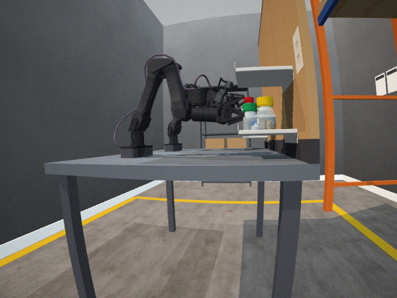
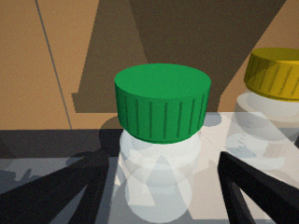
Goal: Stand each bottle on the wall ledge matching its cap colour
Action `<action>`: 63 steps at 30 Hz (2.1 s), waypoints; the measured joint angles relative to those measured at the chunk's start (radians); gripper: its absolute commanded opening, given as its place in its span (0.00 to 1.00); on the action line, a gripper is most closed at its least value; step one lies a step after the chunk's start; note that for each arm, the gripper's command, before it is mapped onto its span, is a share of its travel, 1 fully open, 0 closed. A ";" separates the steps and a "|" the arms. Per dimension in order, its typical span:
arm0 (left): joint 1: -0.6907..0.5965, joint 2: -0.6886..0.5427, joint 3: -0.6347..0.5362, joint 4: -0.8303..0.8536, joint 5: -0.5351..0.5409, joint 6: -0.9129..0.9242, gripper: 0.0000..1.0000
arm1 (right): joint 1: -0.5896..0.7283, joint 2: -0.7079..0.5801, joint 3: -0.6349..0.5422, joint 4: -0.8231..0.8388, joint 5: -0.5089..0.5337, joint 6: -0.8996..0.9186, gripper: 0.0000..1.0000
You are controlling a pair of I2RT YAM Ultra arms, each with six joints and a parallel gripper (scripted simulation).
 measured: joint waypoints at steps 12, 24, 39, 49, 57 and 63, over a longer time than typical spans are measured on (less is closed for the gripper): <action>-0.054 -0.130 -0.255 0.102 -0.045 0.009 0.89 | -0.038 -0.190 -0.270 0.071 -0.029 -0.004 0.72; -0.093 -0.196 -0.397 0.187 -0.078 0.012 0.89 | -0.039 -0.220 -0.307 0.079 -0.035 -0.003 1.00; 0.109 -0.679 -0.534 -0.220 -0.011 -0.035 0.89 | -0.111 -0.632 -0.273 -0.416 -0.077 -0.003 1.00; 0.334 -0.963 -0.462 -0.632 0.132 -0.071 0.89 | -0.216 -0.897 -0.029 -0.962 -0.127 -0.014 1.00; 0.486 -1.039 -0.322 -0.837 0.246 -0.089 0.89 | -0.288 -0.918 0.271 -1.311 -0.165 -0.038 1.00; 0.577 -1.038 -0.256 -0.962 0.314 -0.089 0.89 | -0.335 -0.865 0.515 -1.520 -0.187 -0.060 1.00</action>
